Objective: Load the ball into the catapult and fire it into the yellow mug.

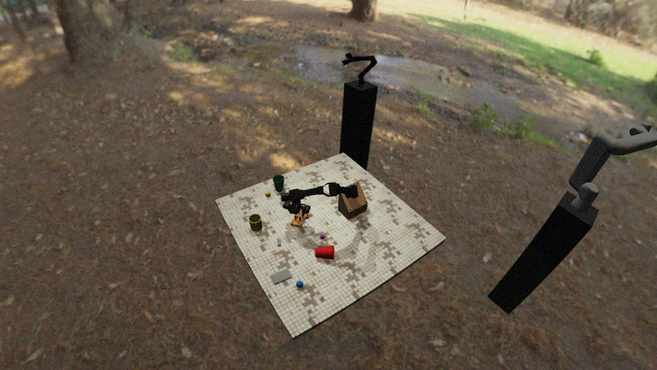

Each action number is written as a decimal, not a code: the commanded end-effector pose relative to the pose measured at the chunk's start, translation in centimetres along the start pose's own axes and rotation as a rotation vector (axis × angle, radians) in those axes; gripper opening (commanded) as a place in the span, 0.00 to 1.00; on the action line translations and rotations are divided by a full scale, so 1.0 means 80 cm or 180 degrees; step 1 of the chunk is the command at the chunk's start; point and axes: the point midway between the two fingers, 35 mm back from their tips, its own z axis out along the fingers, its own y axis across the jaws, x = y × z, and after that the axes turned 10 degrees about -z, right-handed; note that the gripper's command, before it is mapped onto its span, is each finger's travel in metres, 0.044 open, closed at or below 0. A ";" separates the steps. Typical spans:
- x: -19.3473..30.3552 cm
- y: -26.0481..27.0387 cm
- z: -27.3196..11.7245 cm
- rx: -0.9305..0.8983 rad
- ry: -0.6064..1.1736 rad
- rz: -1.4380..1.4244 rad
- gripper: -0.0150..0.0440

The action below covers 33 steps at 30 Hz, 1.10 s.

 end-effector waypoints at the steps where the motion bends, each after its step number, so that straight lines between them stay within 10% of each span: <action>1: 0.001 0.001 0.008 -0.0011 -0.0010 0.0030 1.00; 29: 0.001 0.002 0.062 -0.0017 -0.0017 0.0030 1.00; 33: -0.002 0.001 0.058 -0.0007 -0.0005 -0.0009 0.82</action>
